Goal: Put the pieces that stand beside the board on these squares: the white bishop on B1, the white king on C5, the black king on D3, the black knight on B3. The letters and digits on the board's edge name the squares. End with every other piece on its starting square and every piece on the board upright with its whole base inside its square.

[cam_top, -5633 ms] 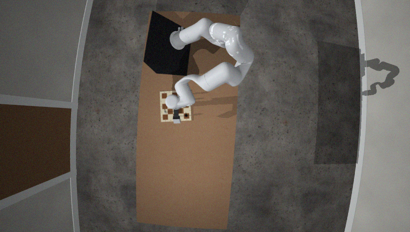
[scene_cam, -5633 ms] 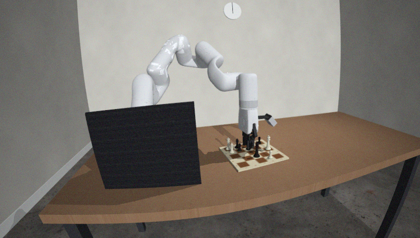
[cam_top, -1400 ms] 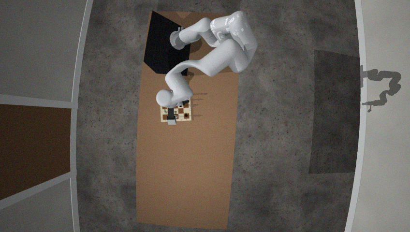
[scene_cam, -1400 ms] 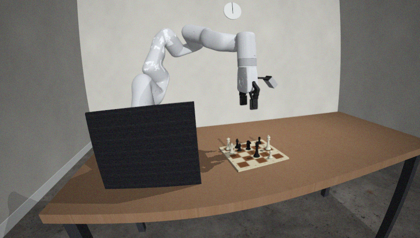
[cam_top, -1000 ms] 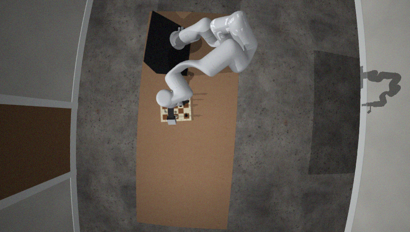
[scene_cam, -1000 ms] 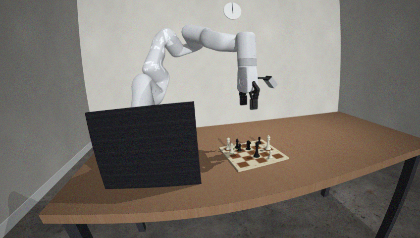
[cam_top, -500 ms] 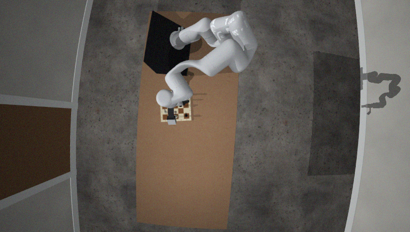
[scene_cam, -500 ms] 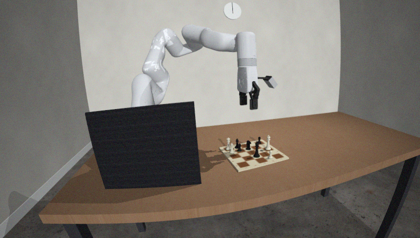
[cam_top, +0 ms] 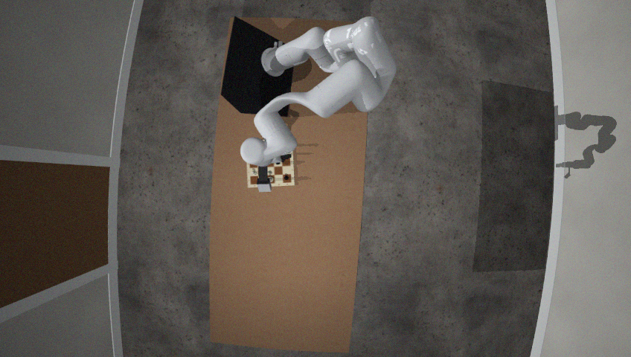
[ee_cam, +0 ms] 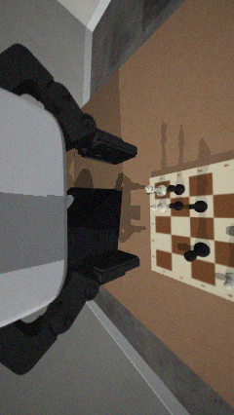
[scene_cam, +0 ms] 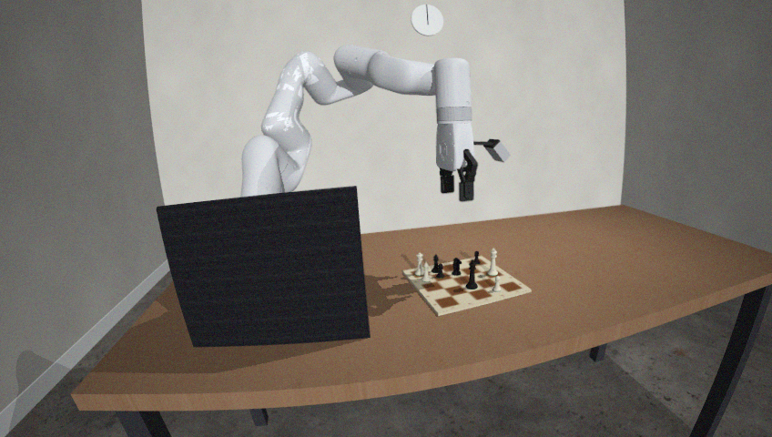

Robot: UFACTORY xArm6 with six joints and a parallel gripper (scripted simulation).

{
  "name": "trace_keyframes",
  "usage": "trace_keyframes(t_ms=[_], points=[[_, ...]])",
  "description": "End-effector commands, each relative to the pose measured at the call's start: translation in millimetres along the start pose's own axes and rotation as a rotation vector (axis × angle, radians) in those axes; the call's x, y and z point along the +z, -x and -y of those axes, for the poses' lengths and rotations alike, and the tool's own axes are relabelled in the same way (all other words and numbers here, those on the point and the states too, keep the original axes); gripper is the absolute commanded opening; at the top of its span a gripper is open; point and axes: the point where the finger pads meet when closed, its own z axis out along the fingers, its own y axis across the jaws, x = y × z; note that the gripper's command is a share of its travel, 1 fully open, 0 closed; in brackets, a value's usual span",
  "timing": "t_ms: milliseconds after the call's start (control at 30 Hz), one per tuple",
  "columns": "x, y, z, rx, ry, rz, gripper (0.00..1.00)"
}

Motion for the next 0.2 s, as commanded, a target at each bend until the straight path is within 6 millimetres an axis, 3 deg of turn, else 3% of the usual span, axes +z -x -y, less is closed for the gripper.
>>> trace_keyframes(t_ms=[0,167], points=[[-1.4,-0.9,-0.2,-0.001,0.002,-0.003,1.00],[-1.4,-0.9,-0.2,-0.001,0.002,-0.003,1.00]])
